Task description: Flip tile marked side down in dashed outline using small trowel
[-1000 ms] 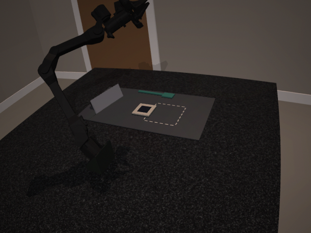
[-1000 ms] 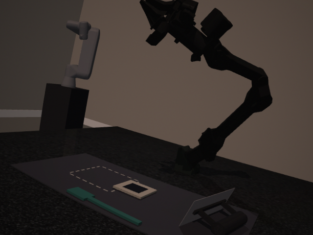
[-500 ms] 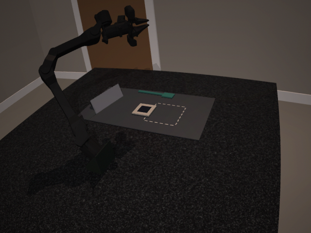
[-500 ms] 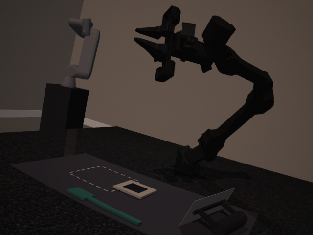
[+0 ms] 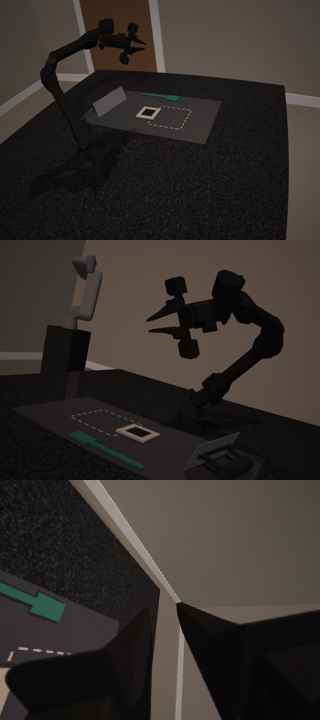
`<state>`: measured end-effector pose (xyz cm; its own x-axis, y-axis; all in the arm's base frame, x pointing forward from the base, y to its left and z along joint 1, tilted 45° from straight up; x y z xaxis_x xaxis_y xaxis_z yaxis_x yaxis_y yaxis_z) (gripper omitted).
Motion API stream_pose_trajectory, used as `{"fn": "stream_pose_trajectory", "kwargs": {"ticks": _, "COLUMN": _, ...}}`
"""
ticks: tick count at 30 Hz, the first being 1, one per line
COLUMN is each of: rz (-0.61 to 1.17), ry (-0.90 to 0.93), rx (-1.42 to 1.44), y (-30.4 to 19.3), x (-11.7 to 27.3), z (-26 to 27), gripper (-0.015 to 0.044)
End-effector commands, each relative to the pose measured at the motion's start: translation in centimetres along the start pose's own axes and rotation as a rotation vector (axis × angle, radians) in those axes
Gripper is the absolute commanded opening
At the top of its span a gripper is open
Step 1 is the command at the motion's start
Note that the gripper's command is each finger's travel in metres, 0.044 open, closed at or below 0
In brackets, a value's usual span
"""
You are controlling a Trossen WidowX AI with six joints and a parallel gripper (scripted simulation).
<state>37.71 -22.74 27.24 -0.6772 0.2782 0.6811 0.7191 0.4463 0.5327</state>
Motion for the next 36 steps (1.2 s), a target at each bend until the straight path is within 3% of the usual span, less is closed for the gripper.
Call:
{"fn": "stream_pose_trajectory", "kwargs": {"ticks": 1, "rz": -0.024, "ry": 0.130, "rx": 0.071, "y": 1.2, "x": 0.4, "z": 2.1, "gripper": 0.0100}}
{"fn": "stream_pose_trajectory", "kwargs": {"ticks": 16, "rz": -0.126, "ry": 0.583, "rx": 0.256, "y": 4.3, "x": 3.8, "z": 9.5, "gripper": 0.0100}}
{"fn": "stream_pose_trajectory", "kwargs": {"ticks": 32, "rz": -0.282, "ry": 1.062, "rx": 0.369, "y": 6.9, "x": 10.4, "z": 16.3, "gripper": 0.0100}}
{"fn": "stream_pose_trajectory", "kwargs": {"ticks": 36, "rz": -0.297, "ry": 1.101, "rx": 0.372, "y": 7.1, "x": 11.1, "z": 16.8, "gripper": 0.0100}}
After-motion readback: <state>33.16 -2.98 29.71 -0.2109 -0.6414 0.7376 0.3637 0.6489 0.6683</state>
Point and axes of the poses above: the point midway between the two fingers, 35 mm back from their tips, its own x axis back along the fingers, its own z axis across the jaws, y = z × x, the point moved 7 cm from there along x, back along the fingers, and after that the axes turned 7 degrees about x, right-handed, at the moved point
